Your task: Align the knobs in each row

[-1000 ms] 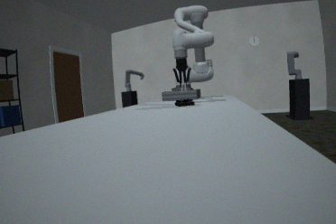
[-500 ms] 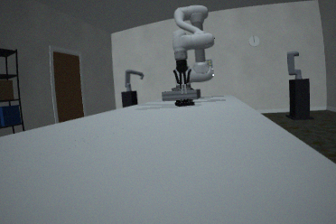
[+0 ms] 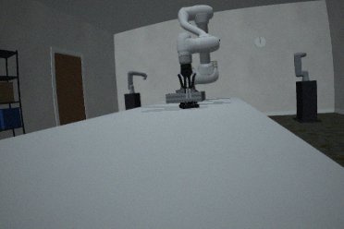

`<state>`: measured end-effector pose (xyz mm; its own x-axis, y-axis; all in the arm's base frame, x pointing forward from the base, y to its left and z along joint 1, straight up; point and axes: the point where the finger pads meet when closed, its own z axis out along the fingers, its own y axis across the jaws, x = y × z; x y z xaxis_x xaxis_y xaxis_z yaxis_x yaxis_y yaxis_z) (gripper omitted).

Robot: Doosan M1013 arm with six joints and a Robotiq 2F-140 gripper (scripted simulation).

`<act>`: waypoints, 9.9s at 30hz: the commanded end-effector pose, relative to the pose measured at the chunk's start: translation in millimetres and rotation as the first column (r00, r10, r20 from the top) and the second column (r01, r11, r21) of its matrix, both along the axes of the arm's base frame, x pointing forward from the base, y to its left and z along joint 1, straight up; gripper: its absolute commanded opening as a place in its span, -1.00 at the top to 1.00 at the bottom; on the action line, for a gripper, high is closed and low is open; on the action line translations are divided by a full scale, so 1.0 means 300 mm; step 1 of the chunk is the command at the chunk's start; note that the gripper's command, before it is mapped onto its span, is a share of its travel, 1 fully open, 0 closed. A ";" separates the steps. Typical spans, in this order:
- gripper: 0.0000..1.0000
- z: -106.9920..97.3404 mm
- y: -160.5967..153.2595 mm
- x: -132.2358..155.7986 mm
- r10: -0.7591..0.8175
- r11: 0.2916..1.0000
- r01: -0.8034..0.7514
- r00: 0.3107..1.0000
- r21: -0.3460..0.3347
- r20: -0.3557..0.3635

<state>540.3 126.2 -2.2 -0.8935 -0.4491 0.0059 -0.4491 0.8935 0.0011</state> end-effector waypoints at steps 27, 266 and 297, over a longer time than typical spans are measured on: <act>0.77 -0.053 0.000 0.000 0.000 1.000 0.000 1.000 0.000 0.000; 0.90 -0.100 0.000 -0.001 1.000 -0.002 -1.000 -0.002 0.007 0.004; 0.90 -0.100 0.000 -0.001 0.996 -0.087 -0.996 -0.087 0.007 0.005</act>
